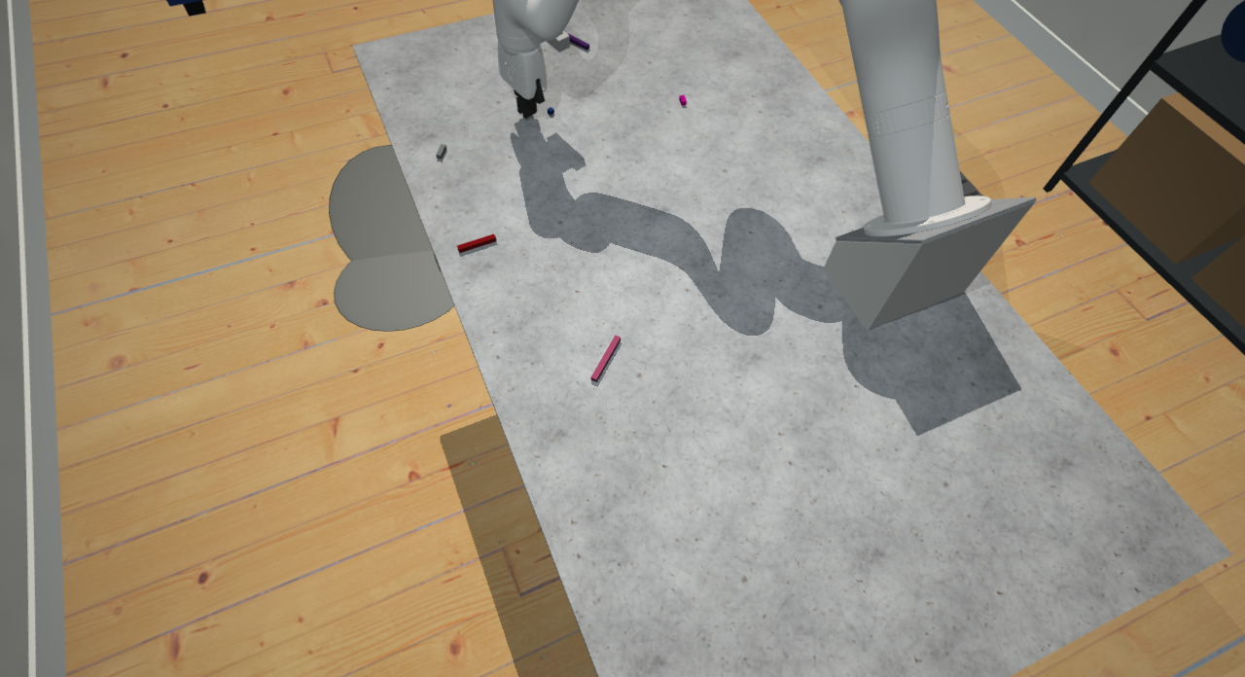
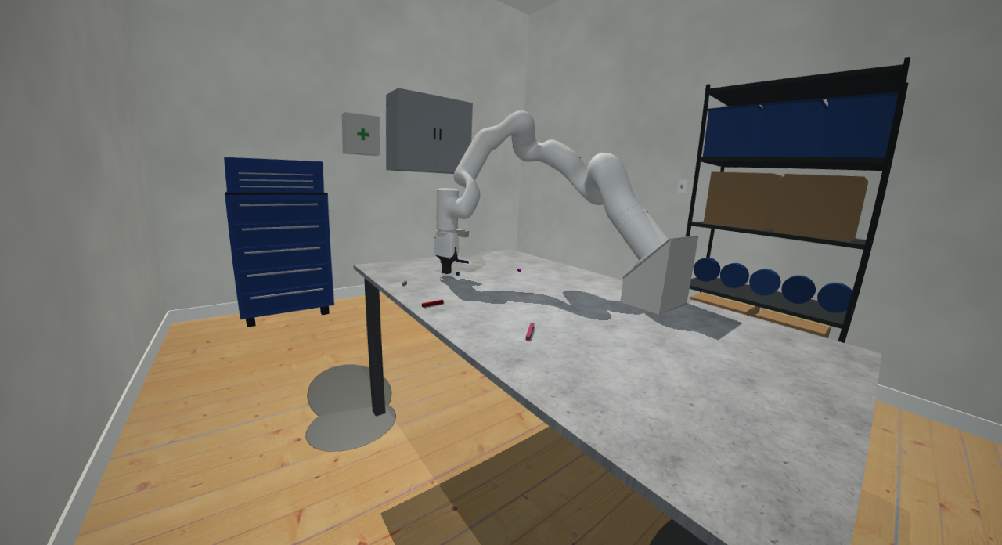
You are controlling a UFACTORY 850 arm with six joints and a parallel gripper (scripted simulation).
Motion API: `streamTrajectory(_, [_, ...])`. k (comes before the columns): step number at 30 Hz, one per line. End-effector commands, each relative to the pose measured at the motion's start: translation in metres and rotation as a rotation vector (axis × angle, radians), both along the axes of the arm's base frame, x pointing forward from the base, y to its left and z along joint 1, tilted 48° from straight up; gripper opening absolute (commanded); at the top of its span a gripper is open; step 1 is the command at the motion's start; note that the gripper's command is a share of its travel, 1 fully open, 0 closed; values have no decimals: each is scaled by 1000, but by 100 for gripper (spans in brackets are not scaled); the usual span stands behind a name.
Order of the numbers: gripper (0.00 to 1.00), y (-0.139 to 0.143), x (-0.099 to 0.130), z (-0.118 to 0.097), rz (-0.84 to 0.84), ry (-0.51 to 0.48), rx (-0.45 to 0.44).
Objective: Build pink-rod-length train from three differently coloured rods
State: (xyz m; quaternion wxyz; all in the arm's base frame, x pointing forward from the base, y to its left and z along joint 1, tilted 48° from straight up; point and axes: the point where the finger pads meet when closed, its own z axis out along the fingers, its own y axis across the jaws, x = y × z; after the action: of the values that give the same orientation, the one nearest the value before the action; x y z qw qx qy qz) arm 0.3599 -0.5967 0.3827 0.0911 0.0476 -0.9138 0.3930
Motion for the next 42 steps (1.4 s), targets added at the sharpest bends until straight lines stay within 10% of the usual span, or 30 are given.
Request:
streamTrajectory(1, [4,-3,0,-2,0,-1,-1])
streamTrajectory(42, [4,-7,-1,-5,0,-1,-1])
